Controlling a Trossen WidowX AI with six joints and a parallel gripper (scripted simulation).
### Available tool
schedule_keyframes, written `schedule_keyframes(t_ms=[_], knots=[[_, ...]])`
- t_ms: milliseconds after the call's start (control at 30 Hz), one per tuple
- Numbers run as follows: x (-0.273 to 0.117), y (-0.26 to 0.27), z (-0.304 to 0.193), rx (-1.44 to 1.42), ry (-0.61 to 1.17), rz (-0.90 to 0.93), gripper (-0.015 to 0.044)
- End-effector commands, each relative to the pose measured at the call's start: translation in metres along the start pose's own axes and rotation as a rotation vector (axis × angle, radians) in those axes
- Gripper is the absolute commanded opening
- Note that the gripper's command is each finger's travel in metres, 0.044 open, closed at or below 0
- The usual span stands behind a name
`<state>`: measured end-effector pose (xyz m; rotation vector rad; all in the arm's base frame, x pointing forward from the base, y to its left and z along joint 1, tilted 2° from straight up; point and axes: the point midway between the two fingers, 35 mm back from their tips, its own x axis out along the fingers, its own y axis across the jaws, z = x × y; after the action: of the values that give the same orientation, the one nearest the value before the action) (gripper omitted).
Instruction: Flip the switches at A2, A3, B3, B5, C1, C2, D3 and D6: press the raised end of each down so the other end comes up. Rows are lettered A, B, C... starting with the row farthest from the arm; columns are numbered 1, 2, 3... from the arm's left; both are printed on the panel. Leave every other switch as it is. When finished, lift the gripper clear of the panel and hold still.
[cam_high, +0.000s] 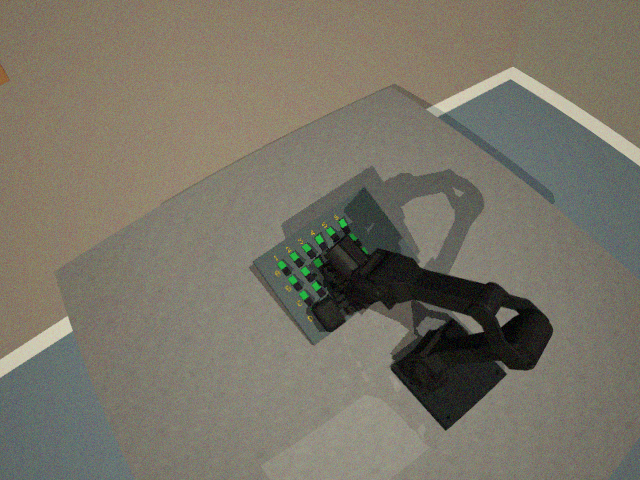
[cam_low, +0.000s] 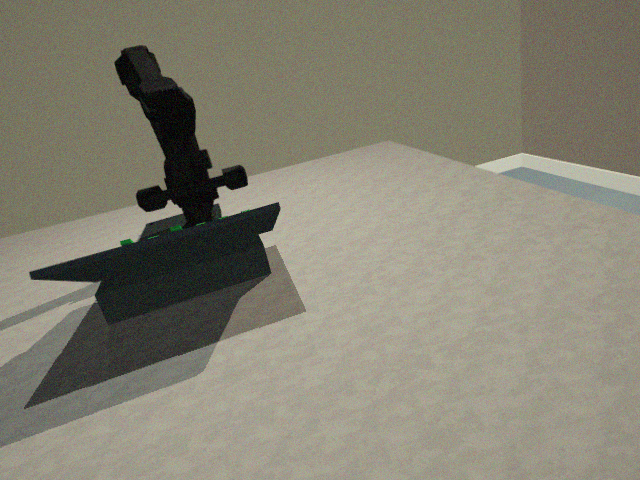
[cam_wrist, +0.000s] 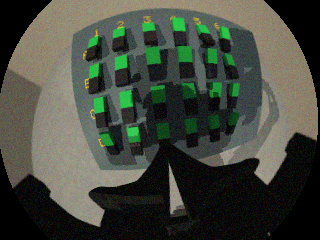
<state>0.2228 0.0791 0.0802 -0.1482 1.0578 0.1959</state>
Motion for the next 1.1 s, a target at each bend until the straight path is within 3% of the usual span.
schedule_keyframes(t_ms=[0, 433, 633, 867, 1067], knots=[[0.001, 0.001, 0.000, -0.003, -0.002, 0.005, 0.0000], [0.003, 0.001, 0.000, -0.003, -0.002, 0.005, 0.0000], [-0.059, 0.001, 0.003, -0.003, 0.025, 0.005, 0.0000], [-0.062, -0.001, 0.003, -0.003, 0.027, 0.005, 0.0000], [-0.059, -0.039, 0.015, -0.005, 0.045, 0.002, 0.0000]])
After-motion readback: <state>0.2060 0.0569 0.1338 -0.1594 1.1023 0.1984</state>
